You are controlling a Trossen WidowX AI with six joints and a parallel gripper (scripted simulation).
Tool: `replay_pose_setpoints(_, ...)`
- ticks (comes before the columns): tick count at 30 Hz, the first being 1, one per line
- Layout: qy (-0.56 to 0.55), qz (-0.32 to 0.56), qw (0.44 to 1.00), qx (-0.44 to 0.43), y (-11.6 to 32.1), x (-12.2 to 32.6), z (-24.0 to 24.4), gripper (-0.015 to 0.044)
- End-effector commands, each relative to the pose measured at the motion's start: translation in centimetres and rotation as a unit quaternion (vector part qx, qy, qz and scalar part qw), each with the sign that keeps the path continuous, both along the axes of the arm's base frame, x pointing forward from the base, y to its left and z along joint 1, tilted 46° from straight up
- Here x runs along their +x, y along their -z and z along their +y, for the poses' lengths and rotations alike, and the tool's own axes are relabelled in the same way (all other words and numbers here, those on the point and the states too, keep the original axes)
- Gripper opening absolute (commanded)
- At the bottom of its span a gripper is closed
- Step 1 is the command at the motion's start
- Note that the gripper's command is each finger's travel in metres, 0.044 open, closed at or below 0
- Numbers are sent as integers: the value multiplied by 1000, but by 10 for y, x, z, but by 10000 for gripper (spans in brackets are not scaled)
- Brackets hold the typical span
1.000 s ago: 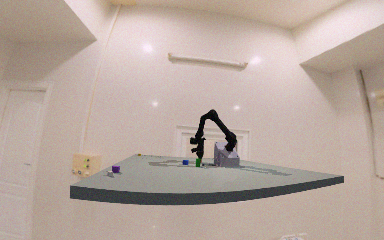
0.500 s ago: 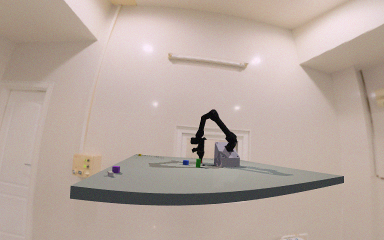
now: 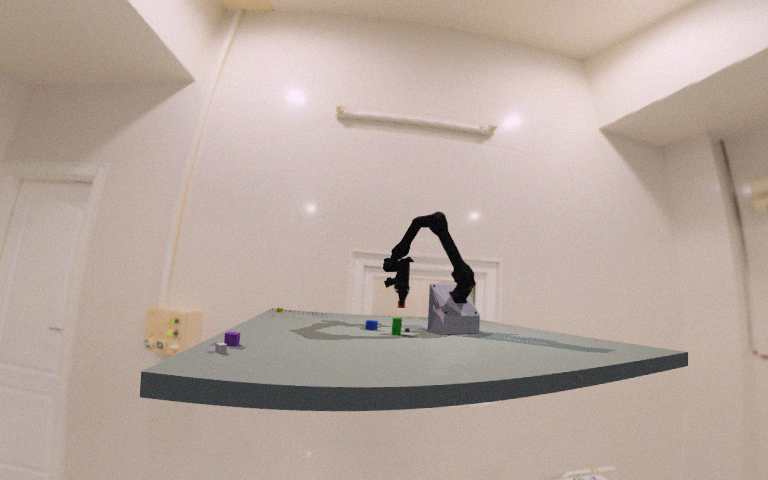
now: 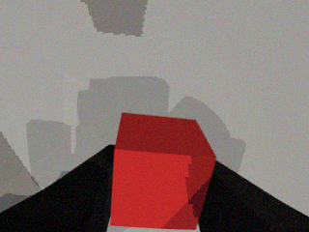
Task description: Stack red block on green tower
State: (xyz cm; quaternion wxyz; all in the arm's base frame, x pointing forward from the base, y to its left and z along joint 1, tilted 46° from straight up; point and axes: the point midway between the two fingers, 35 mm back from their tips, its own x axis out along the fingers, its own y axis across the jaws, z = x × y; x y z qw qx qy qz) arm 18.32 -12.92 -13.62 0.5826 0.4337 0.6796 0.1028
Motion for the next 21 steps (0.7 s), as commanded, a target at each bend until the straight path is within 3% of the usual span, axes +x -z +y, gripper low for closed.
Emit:
replay_pose_setpoints(1,-2,-2,1000,-6,-14,0,-16,0)
replay_pose_setpoints(11,-2,-2,1000,-7,-24,3,-23,0)
replay_pose_setpoints(21,3,1,1000,-22,-64,51,0,0)
